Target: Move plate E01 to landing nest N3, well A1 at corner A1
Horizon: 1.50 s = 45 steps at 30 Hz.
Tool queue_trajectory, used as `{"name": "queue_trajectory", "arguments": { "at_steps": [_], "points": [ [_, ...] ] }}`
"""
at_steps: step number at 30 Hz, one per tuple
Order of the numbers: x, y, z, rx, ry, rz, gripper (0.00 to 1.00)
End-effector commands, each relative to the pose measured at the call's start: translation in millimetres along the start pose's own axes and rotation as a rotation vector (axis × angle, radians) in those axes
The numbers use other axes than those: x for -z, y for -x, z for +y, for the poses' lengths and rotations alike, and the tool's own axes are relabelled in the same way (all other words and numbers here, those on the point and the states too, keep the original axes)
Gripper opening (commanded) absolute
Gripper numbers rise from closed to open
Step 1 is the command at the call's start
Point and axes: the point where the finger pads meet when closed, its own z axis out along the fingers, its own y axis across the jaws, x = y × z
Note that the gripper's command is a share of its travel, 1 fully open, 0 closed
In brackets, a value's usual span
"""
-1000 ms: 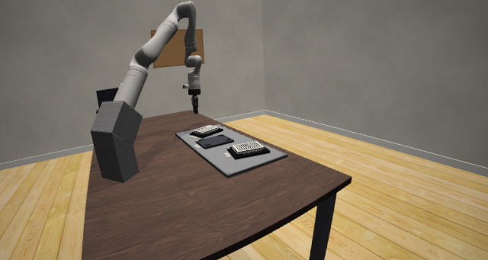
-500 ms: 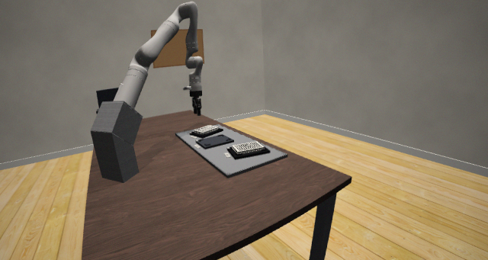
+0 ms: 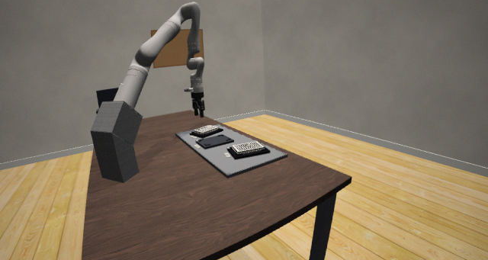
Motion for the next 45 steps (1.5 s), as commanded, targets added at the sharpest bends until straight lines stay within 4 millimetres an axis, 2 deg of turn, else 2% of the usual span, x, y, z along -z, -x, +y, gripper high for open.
{"name": "queue_trajectory", "arguments": {
  "at_steps": [1,7,13,22,45],
  "points": [
    [-2,3,-13,0.001,-0.006,-0.001,1.0],
    [-6,5,-21,0.07,0.004,-0.008,1.0],
    [-13,8,-39,0.307,0.036,-0.031,1.0],
    [-24,13,-65,0.32,0.037,-0.033,1.0],
    [-28,13,-65,0.32,0.037,-0.033,1.0]
  ]
}}
